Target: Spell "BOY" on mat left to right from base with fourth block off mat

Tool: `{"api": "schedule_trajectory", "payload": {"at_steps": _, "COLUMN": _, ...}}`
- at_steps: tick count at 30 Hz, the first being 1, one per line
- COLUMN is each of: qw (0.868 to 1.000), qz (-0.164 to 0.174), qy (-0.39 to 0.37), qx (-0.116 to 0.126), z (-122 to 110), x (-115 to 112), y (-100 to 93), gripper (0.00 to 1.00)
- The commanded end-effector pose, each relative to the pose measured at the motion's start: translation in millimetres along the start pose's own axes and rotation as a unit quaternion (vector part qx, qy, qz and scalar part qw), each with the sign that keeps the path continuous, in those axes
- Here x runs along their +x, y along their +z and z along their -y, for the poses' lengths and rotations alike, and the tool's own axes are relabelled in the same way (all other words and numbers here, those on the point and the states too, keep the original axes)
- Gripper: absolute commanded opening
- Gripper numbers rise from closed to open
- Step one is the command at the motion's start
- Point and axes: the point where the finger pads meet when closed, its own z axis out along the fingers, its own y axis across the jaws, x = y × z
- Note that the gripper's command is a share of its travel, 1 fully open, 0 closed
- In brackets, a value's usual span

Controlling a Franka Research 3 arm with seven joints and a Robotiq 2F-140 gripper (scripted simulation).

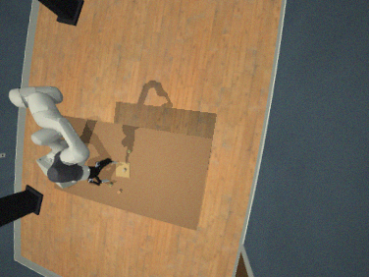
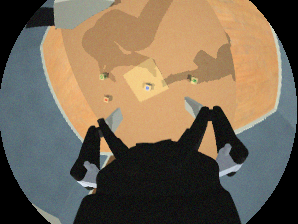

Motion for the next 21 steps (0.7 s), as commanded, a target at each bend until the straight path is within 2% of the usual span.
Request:
{"api": "schedule_trajectory", "payload": {"at_steps": 1, "qw": 0.998, "qz": -0.003, "qy": 0.069, "qx": -0.006, "z": 0.5, "x": 0.5, "y": 2.9, "gripper": 1.00}}
{"api": "schedule_trajectory", "payload": {"at_steps": 12, "qw": 0.990, "qz": -0.009, "qy": 0.139, "qx": -0.014, "z": 5.8, "x": 3.1, "y": 9.3, "gripper": 1.00}}
{"api": "schedule_trajectory", "payload": {"at_steps": 21, "qw": 0.975, "qz": -0.018, "qy": 0.220, "qx": -0.023, "z": 11.8, "x": 6.1, "y": 17.0, "gripper": 1.00}}
